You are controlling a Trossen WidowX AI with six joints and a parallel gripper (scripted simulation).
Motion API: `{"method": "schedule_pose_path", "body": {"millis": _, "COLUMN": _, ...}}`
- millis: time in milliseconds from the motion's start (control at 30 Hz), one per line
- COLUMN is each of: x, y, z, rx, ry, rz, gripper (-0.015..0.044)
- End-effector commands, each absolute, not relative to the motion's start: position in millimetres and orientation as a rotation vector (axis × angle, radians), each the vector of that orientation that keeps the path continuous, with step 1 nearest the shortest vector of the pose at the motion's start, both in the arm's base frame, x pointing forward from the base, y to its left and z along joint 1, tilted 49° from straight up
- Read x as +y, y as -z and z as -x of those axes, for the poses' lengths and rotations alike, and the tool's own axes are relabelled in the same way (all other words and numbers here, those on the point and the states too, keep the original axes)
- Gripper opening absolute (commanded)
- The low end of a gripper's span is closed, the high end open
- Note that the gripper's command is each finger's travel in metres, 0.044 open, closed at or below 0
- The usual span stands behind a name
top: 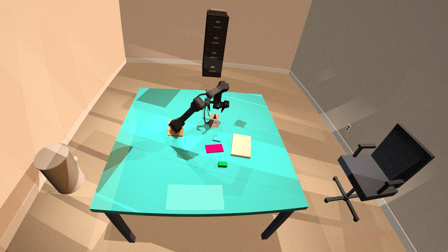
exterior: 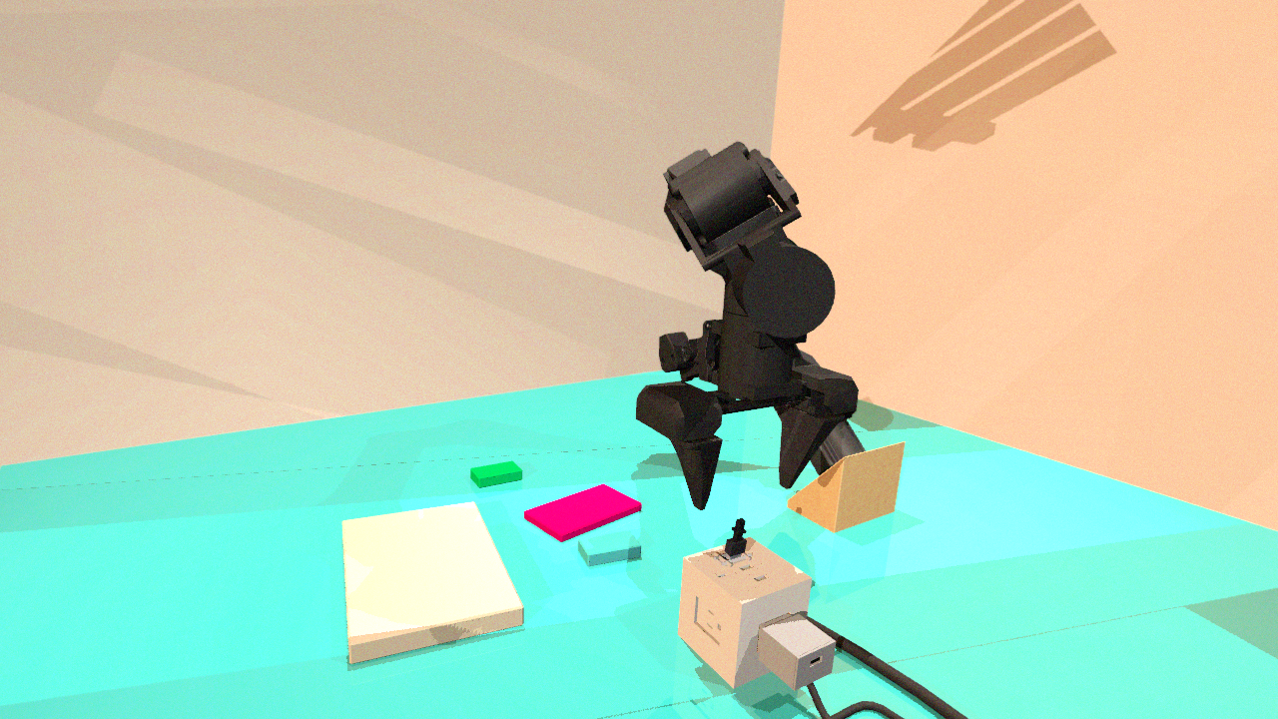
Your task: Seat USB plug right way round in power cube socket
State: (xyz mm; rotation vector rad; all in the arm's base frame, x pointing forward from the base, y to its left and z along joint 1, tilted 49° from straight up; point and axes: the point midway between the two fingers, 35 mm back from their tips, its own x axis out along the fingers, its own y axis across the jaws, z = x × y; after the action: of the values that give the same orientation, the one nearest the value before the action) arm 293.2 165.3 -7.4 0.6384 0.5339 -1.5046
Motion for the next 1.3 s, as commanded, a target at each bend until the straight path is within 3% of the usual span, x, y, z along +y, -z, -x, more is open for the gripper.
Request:
{"method": "schedule_pose_path", "body": {"millis": 0, "x": 161, "y": 10, "z": -293, "rx": 0.526, "ry": 1.504, "rz": -0.635, "gripper": 0.044}}
{"method": "schedule_pose_path", "body": {"millis": 1067, "x": 143, "y": 26, "z": -293, "rx": 0.525, "ry": 1.504, "rz": -0.635, "gripper": 0.044}}
{"method": "schedule_pose_path", "body": {"millis": 1267, "x": 145, "y": 26, "z": -294, "rx": 0.527, "ry": 1.507, "rz": -0.644, "gripper": 0.0282}}
